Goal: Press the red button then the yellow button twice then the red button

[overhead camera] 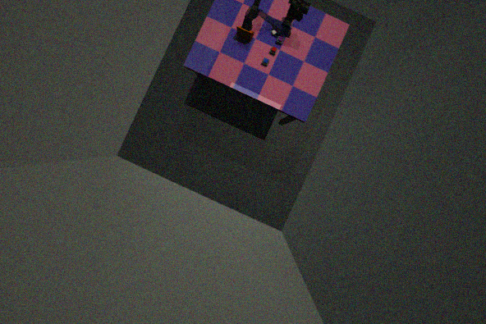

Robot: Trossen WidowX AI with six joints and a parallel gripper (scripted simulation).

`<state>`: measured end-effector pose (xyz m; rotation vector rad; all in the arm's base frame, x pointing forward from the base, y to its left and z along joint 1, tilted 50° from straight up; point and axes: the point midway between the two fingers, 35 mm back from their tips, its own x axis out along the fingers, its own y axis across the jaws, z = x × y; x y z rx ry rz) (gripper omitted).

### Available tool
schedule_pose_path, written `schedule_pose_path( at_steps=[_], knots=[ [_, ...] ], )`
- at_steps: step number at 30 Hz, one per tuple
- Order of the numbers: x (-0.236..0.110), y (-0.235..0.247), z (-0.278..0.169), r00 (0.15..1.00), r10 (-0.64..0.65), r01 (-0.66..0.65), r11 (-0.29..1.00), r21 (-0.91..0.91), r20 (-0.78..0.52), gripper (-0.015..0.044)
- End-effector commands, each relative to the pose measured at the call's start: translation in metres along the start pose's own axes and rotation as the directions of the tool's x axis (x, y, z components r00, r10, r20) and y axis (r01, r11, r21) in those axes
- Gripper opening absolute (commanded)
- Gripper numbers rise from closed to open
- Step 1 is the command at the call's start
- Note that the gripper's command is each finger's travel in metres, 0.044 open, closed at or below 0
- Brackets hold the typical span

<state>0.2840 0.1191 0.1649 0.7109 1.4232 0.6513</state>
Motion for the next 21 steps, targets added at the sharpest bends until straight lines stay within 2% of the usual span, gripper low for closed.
schedule_pose_path(
  at_steps=[1, 12, 16, 21],
  knots=[
    [0.001, -0.001, -0.002, 1.0, -0.004, 0.004, 1.0, 0.002, 0.0, 0.002],
    [0.001, -0.001, -0.002, 1.0, -0.004, 0.004, 1.0, 0.002, 0.0, 0.002],
    [-0.03, -0.001, -0.001, 1.0, -0.006, 0.006, 1.0, 0.003, 0.0, 0.002],
    [-0.032, -0.001, -0.001, 1.0, -0.006, 0.006, 1.0, 0.003, -0.001, 0.002]
  ],
)
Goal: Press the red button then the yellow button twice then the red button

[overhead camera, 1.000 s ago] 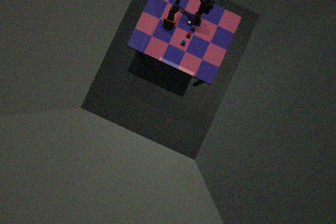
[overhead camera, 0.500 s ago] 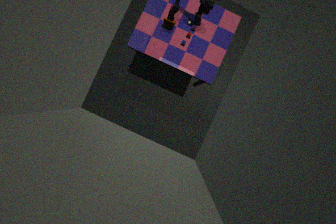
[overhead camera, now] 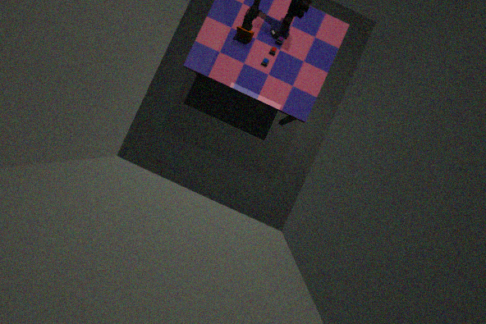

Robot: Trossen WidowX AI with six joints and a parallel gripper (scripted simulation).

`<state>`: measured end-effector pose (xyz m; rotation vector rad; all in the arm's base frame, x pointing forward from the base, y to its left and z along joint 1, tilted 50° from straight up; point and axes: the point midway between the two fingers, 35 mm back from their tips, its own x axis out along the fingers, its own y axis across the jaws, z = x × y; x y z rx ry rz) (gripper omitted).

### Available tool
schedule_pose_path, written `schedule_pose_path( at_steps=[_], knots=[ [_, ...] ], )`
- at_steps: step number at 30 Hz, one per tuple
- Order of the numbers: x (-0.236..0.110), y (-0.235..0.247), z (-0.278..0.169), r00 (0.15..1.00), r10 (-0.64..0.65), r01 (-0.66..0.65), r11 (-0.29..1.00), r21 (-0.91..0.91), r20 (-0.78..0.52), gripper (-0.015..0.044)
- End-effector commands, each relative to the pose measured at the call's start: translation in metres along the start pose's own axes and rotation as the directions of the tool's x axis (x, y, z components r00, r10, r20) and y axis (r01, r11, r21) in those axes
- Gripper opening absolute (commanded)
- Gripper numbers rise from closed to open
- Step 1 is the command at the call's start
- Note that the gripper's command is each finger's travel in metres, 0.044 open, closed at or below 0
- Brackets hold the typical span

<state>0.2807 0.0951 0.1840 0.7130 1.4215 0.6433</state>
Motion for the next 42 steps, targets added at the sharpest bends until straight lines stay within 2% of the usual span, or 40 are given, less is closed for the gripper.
schedule_pose_path(
  at_steps=[1, 22, 39, 42],
  knots=[
    [-0.001, 0.0, 0.0, 1.0, -0.002, 0.002, 1.0, -0.002, -0.005, 0.002],
    [0.031, 0.0, 0.0, 1.0, -0.001, 0.001, 1.0, -0.002, -0.005, 0.002],
    [0.031, 0.0, 0.0, 1.0, -0.001, 0.001, 1.0, -0.002, -0.005, 0.002],
    [0.022, 0.0, 0.001, 1.0, 0.0, 0.0, 1.0, -0.006, -0.004, 0.002]
  ],
)
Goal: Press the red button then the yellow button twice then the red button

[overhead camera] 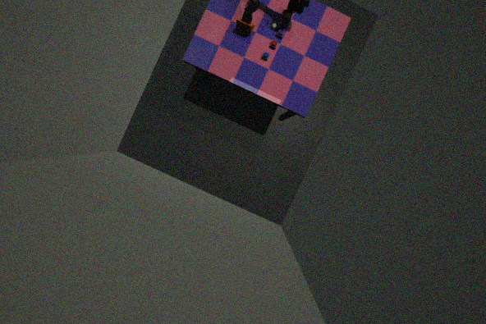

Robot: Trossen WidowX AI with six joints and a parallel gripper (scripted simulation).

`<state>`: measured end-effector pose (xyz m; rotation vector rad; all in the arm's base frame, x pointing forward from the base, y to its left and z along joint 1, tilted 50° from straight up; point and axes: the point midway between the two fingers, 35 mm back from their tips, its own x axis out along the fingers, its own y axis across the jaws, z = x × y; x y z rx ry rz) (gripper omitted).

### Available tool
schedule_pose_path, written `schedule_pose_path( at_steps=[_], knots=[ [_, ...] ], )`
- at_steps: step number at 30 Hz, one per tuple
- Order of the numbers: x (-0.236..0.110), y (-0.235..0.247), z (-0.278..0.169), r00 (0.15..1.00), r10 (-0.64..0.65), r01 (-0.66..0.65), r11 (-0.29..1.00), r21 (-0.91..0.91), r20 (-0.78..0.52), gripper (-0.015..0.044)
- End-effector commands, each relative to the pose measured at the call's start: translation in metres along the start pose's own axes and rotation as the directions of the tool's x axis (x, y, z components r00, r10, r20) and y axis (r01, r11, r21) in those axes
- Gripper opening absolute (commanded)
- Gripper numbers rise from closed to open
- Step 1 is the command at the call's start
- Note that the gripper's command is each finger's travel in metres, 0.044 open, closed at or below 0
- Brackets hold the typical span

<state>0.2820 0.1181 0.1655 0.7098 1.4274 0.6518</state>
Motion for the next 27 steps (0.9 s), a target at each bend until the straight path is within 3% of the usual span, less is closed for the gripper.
schedule_pose_path(
  at_steps=[1, 7, 12, 16, 22, 27],
  knots=[
    [-0.015, -0.001, 0.001, 1.0, -0.004, 0.004, 1.0, -0.002, 0.005, 0.002],
    [-0.034, -0.001, 0.001, 1.0, -0.005, 0.005, 1.0, 0.005, 0.005, 0.002],
    [-0.09, -0.001, -0.001, 0.999, -0.008, 0.005, 0.997, 0.073, 0.041, 0.002],
    [-0.092, -0.005, 0.0, 0.999, -0.01, 0.007, 0.997, 0.075, 0.043, 0.002],
    [-0.098, -0.115, 0.02, 0.998, -0.048, 0.046, 0.998, 0.052, 0.032, 0.002],
    [-0.097, -0.213, 0.004, 0.999, -0.032, 0.032, 0.999, 0.019, 0.009, 0.002]
  ],
)
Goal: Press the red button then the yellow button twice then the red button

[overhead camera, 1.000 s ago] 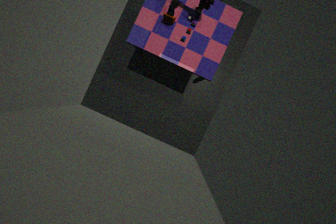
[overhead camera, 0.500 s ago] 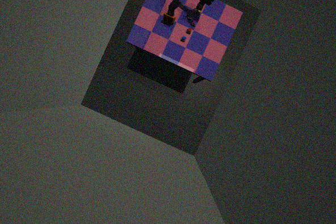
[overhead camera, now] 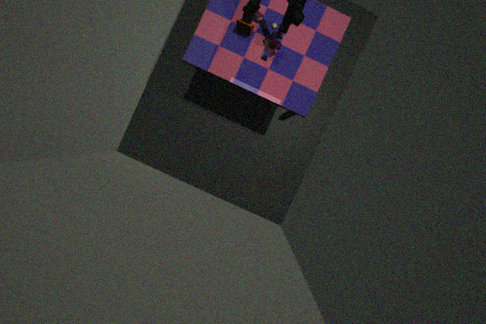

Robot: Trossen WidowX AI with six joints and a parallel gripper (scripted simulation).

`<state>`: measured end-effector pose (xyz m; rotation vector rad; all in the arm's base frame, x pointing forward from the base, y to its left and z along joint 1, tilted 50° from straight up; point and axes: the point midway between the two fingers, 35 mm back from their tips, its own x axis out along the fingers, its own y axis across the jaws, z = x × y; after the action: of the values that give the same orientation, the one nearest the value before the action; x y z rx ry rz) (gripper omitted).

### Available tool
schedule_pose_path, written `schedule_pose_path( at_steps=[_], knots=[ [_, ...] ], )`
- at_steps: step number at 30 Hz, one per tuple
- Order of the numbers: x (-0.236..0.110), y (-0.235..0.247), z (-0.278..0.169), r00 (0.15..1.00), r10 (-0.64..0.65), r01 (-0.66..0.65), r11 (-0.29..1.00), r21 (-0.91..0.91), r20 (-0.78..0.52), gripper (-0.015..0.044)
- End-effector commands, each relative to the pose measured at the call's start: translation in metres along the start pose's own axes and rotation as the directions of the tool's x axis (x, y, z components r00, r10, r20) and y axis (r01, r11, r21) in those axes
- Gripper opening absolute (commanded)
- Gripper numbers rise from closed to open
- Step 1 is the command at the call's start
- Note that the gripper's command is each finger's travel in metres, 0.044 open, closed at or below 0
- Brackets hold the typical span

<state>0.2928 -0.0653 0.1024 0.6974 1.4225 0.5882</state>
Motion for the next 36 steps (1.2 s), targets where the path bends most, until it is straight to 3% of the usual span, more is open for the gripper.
schedule_pose_path(
  at_steps=[1, 9, 14, 36],
  knots=[
    [0.006, -0.064, -0.02, 0.999, 0.024, -0.024, 1.0, -0.011, -0.023, 0.002],
    [0.01, -0.079, -0.026, 0.999, 0.032, -0.032, 0.999, -0.018, -0.026, 0.002],
    [0.067, -0.077, -0.027, 0.999, 0.034, -0.034, 0.999, -0.019, -0.025, 0.002],
    [0.098, -0.075, -0.028, 0.999, 0.035, -0.035, 0.999, -0.019, -0.025, 0.002]
  ],
)
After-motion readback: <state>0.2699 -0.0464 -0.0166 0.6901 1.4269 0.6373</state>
